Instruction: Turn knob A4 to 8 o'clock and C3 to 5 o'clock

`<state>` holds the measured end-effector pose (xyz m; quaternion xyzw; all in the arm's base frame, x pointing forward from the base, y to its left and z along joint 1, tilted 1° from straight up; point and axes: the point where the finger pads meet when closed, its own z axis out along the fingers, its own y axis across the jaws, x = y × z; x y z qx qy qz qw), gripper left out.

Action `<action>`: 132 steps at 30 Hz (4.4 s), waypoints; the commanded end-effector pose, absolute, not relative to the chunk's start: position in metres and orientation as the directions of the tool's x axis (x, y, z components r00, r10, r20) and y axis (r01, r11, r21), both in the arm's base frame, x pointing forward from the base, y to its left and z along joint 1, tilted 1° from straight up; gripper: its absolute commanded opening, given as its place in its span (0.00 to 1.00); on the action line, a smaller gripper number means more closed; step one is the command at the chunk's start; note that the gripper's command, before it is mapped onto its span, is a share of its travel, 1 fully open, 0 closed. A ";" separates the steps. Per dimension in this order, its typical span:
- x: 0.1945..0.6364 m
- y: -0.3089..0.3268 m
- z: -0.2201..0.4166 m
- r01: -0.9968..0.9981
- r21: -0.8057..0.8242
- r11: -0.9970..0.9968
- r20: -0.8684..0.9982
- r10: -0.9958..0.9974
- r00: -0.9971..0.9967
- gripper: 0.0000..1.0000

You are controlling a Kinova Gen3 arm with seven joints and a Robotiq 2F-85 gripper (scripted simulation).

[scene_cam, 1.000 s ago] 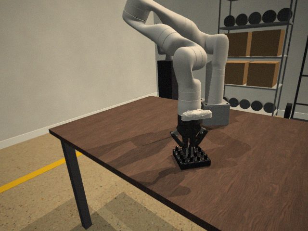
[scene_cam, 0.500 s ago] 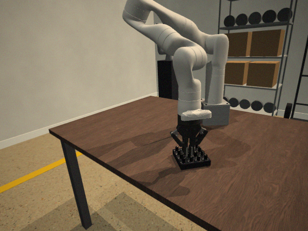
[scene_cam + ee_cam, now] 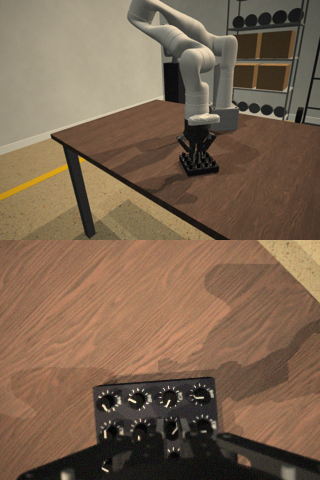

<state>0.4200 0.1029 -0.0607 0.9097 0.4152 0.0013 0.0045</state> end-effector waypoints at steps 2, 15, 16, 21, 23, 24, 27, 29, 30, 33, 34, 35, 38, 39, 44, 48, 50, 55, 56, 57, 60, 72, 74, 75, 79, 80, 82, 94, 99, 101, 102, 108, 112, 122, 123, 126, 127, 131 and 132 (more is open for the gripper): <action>0.420 0.103 -0.060 0.755 0.010 -0.655 0.000 0.755 0.655 0.08; 0.420 0.103 -0.060 0.755 0.010 -0.655 0.000 0.755 0.655 0.19; 0.420 0.103 -0.060 0.755 0.010 -0.655 0.000 0.755 0.655 0.19; 0.420 0.103 -0.060 0.755 0.010 -0.655 0.000 0.755 0.655 0.19; 0.420 0.103 -0.060 0.755 0.010 -0.655 0.000 0.755 0.655 0.19; 0.420 0.103 -0.060 0.755 0.010 -0.655 0.000 0.755 0.655 0.19; 0.420 0.103 -0.059 0.755 0.010 -0.655 0.000 0.755 0.655 0.19; 0.420 0.103 -0.056 0.755 0.010 -0.655 0.000 0.755 0.655 0.19; 0.420 0.103 -0.054 0.755 0.010 -0.655 0.000 0.755 0.655 0.19; 0.420 0.103 -0.047 0.755 0.010 -0.655 0.000 0.755 0.655 0.19; 0.420 0.103 -0.044 0.755 0.010 -0.655 0.000 0.755 0.655 0.19; 0.420 0.103 -0.044 0.755 0.010 -0.655 0.000 0.755 0.655 0.19; 0.420 0.103 -0.038 0.755 0.010 -0.655 0.000 0.755 0.655 0.19; 0.420 0.103 -0.035 0.755 0.010 -0.655 0.000 0.755 0.655 0.19; 0.420 0.103 -0.025 0.755 0.010 -0.655 0.000 0.755 0.655 0.19; 0.420 0.103 -0.022 0.755 0.010 -0.655 0.000 0.755 0.655 0.19; 0.420 0.103 -0.022 0.755 0.010 -0.655 0.000 0.755 0.655 0.19; 0.420 0.103 -0.022 0.755 0.010 -0.655 0.000 0.755 0.655 0.19; 0.420 0.103 -0.022 0.755 0.010 -0.655 0.000 0.755 0.655 0.19; 0.420 0.103 -0.022 0.755 0.010 -0.655 0.000 0.755 0.655 0.19; 0.420 0.103 -0.022 0.755 0.010 -0.655 0.000 0.755 0.655 0.19; 0.420 0.103 -0.022 0.769 0.010 -0.639 -0.001 0.769 0.639 0.19; 0.420 0.103 -0.022 0.778 0.010 -0.629 -0.001 0.778 0.629 0.19; 0.420 0.103 -0.022 0.783 0.010 -0.622 -0.001 0.783 0.622 0.19; 0.420 0.103 -0.021 0.811 0.010 -0.585 -0.001 0.811 0.585 0.19; 0.420 0.103 -0.021 0.820 0.010 -0.573 -0.002 0.820 0.573 0.19; 0.420 0.103 -0.021 0.838 0.010 -0.545 -0.002 0.838 0.545 0.19; 0.420 0.104 -0.018 0.943 0.009 -0.331 -0.004 0.943 0.332 0.19; 0.420 0.104 -0.016 0.984 0.008 -0.179 -0.006 0.984 0.179 0.19; 0.419 0.104 -0.016 0.994 0.008 -0.111 -0.006 0.994 0.112 0.19; 0.419 0.104 -0.015 0.997 0.007 -0.077 -0.007 0.997 0.077 0.19; 0.419 0.104 -0.014 0.998 0.006 0.067 -0.008 0.998 -0.067 0.19; 0.419 0.104 -0.012 0.977 0.005 0.212 -0.008 0.977 -0.212 0.19; 0.419 0.104 -0.009 0.879 0.003 0.477 -0.010 0.879 -0.477 0.19; 0.419 0.104 -0.008 0.862 0.002 0.506 -0.010 0.862 -0.506 0.19; 0.419 0.104 -0.007 0.811 0.002 0.585 -0.010 0.811 -0.585 0.19; 0.419 0.104 -0.007 0.793 0.001 0.609 -0.010 0.793 -0.609 0.19; 0.419 0.104 -0.006 0.722 0.000 0.692 -0.010 0.722 -0.692 0.19; 0.419 0.104 -0.005 0.705 0.000 0.710 -0.010 0.705 -0.709 0.19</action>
